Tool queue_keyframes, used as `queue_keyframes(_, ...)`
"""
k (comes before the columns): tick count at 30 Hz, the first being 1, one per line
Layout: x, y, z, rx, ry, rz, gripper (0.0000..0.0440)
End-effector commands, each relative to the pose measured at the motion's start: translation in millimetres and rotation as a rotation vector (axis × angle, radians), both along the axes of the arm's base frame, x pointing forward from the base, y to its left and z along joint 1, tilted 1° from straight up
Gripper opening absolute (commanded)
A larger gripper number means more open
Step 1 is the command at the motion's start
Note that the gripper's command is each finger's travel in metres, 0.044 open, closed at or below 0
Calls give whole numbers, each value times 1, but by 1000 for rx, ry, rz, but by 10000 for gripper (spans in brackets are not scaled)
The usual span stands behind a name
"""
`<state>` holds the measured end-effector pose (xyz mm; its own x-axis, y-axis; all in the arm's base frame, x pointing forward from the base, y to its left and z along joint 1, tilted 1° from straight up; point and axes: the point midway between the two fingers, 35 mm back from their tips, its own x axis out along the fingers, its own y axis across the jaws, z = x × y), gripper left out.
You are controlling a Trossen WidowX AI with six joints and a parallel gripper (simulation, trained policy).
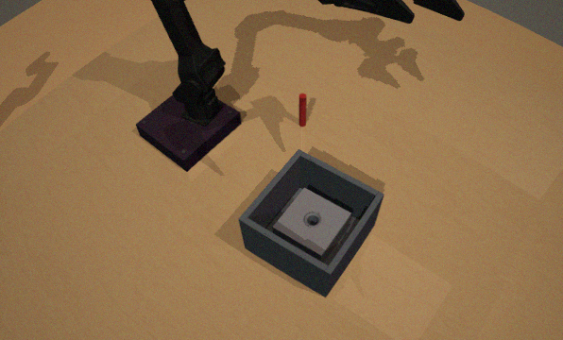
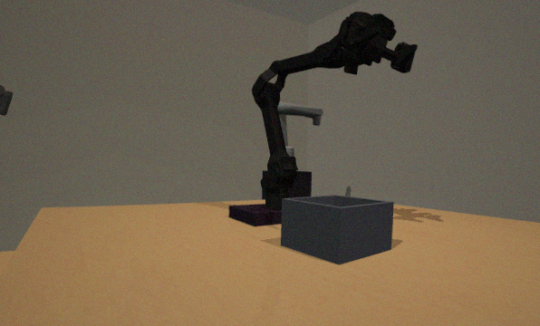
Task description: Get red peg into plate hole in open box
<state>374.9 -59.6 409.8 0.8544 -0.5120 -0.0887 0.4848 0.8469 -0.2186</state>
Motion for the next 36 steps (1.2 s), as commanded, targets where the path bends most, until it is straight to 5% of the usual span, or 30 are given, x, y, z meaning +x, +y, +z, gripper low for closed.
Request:
queue_keyframes(1, 3, 23, -39, 99, 85, 57, 440)
queue_keyframes(18, -49, 99, -188, 494, 503, 87, 440)
queue_keyframes(36, -156, 129, -287, 803, 882, -249, 440)
